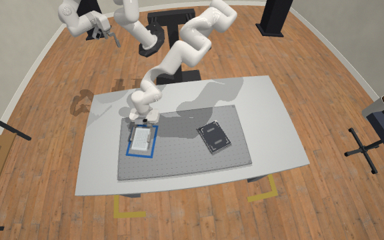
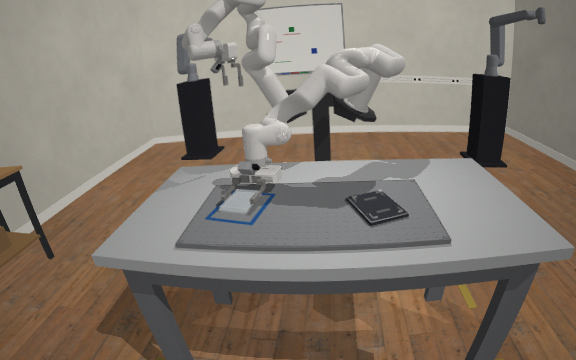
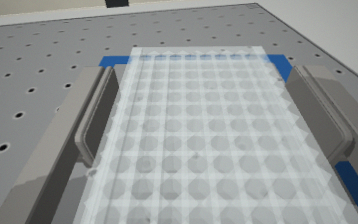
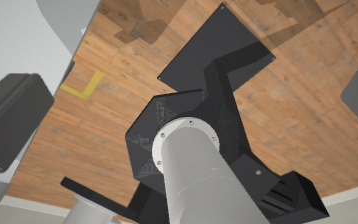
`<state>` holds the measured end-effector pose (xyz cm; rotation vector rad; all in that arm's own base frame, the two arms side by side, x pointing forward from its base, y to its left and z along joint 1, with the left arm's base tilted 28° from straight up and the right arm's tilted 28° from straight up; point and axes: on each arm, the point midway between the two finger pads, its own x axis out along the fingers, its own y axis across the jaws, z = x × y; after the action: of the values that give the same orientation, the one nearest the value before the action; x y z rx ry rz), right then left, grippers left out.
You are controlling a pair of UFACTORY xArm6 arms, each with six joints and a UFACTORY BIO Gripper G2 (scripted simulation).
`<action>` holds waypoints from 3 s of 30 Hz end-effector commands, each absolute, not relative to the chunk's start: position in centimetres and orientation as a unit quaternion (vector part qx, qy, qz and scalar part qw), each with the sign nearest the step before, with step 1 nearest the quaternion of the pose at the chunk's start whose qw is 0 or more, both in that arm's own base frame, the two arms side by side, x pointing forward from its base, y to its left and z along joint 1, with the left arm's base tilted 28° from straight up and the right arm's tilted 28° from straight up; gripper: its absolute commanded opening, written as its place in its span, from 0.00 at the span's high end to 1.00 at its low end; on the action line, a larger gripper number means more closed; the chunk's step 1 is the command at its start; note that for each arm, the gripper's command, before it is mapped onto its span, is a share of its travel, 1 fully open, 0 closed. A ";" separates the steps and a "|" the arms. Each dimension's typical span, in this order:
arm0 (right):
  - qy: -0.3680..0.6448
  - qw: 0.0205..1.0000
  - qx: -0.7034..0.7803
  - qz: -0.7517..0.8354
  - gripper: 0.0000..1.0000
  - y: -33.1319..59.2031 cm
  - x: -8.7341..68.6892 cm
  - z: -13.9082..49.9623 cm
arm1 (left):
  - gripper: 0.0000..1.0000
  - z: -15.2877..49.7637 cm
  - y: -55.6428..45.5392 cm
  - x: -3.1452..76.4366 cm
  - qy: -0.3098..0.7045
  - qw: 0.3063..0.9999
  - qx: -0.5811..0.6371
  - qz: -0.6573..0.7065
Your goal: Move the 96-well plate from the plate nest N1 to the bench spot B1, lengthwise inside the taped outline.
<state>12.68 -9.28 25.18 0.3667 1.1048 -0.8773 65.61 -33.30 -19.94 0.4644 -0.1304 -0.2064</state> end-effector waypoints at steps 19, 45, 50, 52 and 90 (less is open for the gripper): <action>0.504 0.747 0.167 -0.401 0.00 -9.3 12.7 25.3 | 1.00 -19.7 -33.5 65.7 -0.067 0.966 0.228 -0.102; 0.504 0.747 0.167 -0.401 0.00 -9.3 12.7 25.3 | 1.00 -20.0 -33.3 65.8 -0.067 0.966 0.228 -0.102; 0.504 0.747 0.167 -0.401 0.00 -9.3 12.7 25.3 | 1.00 -20.1 -33.3 65.8 -0.067 0.966 0.228 -0.102; 0.504 0.747 0.167 -0.401 0.00 -9.3 12.7 25.3 | 1.00 -20.1 -33.3 65.8 -0.067 0.966 0.228 -0.102; 0.504 0.747 0.167 -0.401 0.00 -9.3 12.7 25.3 | 1.00 -20.6 -33.0 65.9 -0.067 0.966 0.228 -0.102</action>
<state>12.68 -9.28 25.18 0.3667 1.1048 -0.8773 65.76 -32.88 -20.80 0.4644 -0.1304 -0.2065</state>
